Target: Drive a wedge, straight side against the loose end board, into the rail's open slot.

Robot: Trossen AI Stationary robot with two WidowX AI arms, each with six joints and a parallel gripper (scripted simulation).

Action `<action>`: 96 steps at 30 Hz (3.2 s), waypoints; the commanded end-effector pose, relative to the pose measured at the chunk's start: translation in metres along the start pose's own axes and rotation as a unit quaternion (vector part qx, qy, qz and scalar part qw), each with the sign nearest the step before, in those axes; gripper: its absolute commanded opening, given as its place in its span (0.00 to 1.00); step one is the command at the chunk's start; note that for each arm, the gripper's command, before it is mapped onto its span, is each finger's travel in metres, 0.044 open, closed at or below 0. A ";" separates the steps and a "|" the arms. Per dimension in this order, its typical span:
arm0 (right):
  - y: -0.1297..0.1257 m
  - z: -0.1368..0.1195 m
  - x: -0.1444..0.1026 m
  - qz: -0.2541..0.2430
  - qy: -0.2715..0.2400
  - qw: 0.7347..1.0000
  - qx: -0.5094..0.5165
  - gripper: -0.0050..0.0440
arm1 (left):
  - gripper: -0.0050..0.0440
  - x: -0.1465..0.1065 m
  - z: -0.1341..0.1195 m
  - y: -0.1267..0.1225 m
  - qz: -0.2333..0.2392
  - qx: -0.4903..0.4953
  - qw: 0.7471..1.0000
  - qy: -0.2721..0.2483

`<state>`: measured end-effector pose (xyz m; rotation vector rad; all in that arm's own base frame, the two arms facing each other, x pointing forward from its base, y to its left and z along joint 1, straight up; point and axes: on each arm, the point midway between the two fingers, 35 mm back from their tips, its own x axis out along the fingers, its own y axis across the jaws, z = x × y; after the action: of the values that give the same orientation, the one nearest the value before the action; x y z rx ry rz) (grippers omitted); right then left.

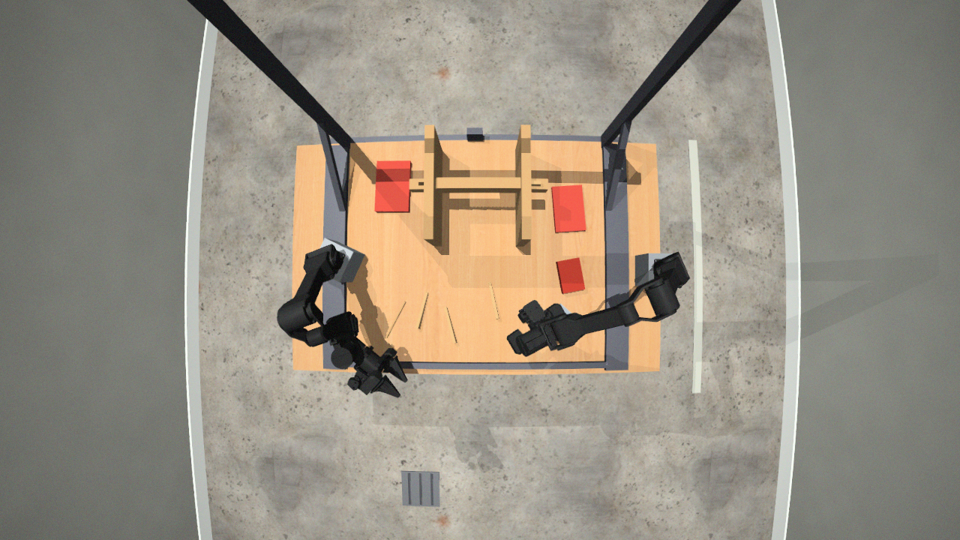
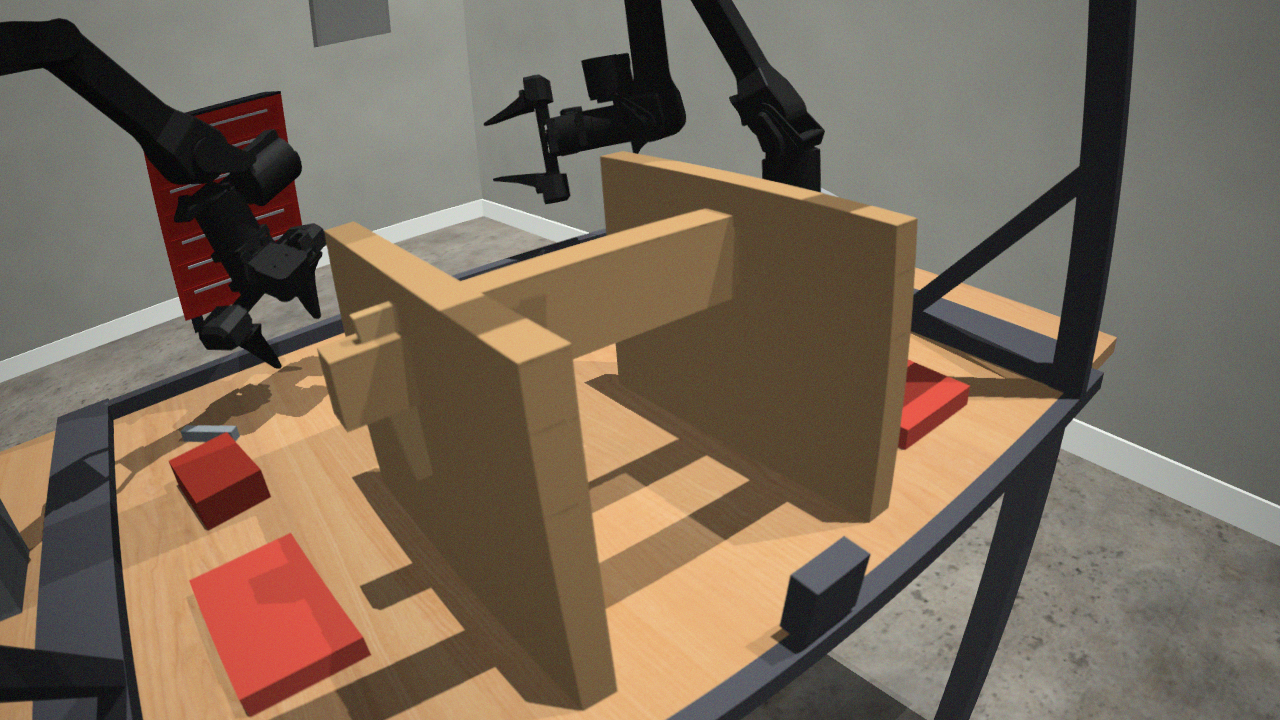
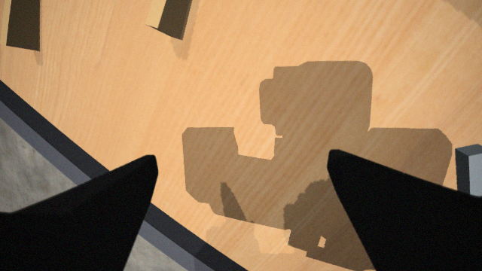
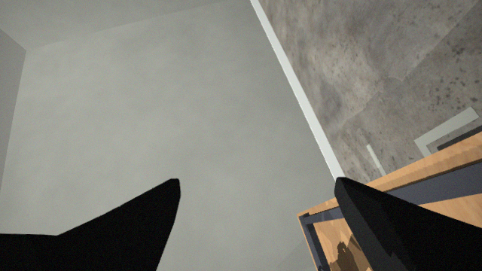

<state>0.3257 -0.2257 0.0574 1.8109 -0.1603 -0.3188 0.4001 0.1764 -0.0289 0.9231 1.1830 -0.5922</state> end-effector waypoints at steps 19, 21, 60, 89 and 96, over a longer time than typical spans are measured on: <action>0.008 -0.001 0.001 0.010 0.002 1.000 -0.006 0.92 | 0.61 -0.010 0.002 0.010 0.017 0.001 1.000 -0.002; 0.008 -0.001 0.001 0.010 0.002 1.000 -0.006 0.92 | 0.61 -0.010 0.002 0.010 0.017 0.001 1.000 -0.002; 0.005 -0.030 0.046 -0.063 0.053 0.975 -0.205 0.61 | 0.61 -0.035 0.036 0.027 0.028 0.021 0.999 -0.034; -0.002 -0.098 0.079 -0.146 0.195 0.838 -0.488 0.61 | 0.61 -0.053 0.079 0.031 0.010 0.047 0.996 -0.072; 0.000 -0.131 0.078 -0.154 0.268 0.750 -0.585 0.61 | 0.61 -0.081 0.103 0.040 0.025 0.063 0.993 -0.096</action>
<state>0.4273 -0.1368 0.0494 0.7266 0.6119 -0.1225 0.4477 0.1124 0.0343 0.9412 1.0276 -0.7278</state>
